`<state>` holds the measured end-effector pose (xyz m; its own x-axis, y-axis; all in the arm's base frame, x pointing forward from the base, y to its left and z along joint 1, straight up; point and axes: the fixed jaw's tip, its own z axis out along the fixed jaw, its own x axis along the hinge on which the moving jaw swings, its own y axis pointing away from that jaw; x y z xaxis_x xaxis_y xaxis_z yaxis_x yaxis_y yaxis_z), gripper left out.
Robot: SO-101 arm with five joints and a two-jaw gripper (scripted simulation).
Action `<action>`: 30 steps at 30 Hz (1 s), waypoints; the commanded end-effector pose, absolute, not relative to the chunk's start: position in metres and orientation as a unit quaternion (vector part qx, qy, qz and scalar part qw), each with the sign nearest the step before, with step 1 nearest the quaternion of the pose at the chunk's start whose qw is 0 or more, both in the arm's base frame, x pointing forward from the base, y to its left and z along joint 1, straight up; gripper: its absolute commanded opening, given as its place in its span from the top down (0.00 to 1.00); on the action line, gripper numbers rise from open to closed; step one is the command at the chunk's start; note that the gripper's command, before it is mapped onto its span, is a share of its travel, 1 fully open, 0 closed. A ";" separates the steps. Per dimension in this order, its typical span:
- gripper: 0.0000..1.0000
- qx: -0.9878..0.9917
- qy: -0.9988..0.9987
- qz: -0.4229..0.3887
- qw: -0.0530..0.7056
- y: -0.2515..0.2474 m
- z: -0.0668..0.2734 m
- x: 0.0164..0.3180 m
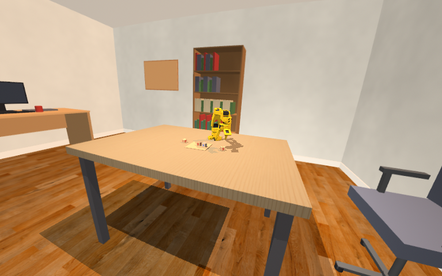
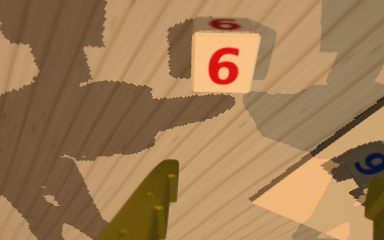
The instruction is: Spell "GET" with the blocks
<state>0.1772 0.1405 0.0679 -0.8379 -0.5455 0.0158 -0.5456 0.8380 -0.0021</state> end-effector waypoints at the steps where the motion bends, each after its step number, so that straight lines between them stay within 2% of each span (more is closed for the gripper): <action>1: 0.68 0.294 -0.954 -0.021 -0.054 0.156 0.089 0.184; 30: 0.68 0.272 -0.961 -0.019 -0.052 0.145 0.089 0.188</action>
